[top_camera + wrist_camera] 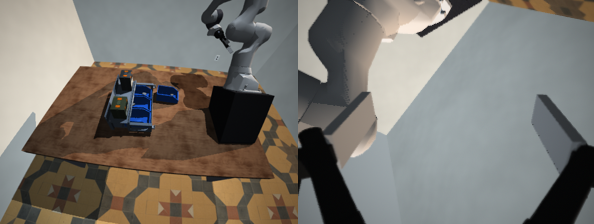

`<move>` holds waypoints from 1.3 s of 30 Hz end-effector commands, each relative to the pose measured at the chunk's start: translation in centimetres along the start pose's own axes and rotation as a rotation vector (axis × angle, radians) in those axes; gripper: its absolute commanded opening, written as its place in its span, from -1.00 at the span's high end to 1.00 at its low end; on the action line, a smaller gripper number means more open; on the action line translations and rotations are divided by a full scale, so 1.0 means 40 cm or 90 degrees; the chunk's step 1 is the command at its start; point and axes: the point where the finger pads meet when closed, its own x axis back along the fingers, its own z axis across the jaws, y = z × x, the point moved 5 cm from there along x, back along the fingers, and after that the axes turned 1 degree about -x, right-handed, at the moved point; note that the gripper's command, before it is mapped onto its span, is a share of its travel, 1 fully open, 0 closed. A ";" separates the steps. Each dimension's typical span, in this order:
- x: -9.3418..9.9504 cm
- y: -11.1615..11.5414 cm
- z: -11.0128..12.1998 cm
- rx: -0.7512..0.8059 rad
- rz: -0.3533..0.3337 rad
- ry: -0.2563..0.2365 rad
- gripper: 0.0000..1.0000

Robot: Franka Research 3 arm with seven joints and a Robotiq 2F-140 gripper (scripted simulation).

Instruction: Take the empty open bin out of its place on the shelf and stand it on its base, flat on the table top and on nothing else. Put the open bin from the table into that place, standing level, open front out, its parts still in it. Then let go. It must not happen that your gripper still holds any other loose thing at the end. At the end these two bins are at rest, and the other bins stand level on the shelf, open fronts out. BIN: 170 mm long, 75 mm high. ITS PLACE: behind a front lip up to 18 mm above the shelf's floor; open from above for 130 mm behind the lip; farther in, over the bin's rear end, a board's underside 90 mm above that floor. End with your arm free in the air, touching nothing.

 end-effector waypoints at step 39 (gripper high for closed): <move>0.092 -0.305 -0.160 -0.003 0.080 0.245 -1.00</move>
